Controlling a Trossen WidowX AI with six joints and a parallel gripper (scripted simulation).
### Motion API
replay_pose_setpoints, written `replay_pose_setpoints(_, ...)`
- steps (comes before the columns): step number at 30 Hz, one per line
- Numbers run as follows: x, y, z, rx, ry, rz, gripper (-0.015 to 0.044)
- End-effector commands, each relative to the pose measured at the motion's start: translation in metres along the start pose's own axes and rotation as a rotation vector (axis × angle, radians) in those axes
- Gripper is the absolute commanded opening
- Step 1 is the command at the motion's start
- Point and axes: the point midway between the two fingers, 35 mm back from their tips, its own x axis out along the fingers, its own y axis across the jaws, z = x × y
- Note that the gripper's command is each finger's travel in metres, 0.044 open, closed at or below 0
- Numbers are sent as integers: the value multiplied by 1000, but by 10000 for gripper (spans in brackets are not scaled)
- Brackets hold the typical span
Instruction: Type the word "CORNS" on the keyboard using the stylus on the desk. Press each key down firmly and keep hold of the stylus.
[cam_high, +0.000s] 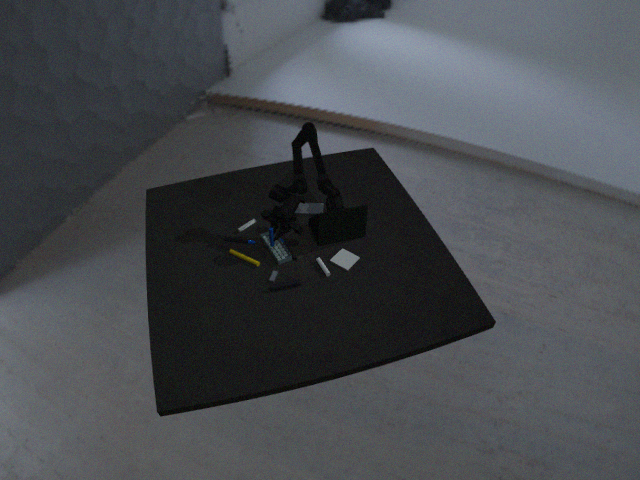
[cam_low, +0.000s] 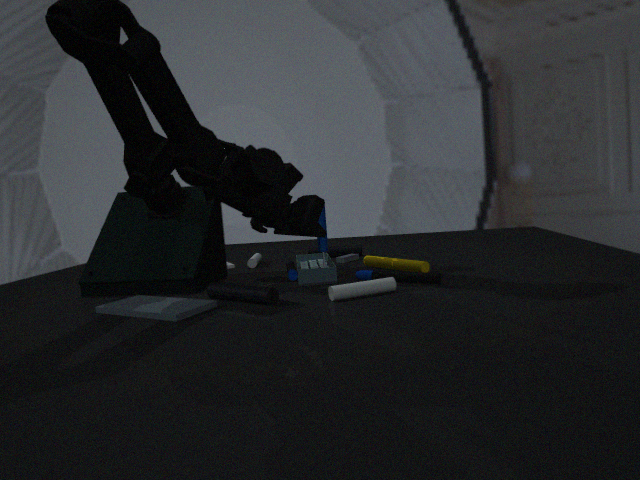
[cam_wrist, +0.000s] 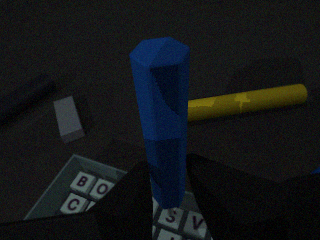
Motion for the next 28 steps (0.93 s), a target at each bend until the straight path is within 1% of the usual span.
replay_pose_setpoints(1,1,2,-1,-1,2,8,81)
replay_pose_setpoints(9,-1,2,3,-1,3,8,81)
replay_pose_setpoints(22,-17,1,31,0,1,7,81)
replay_pose_setpoints(28,-18,1,33,0,1,7,81)
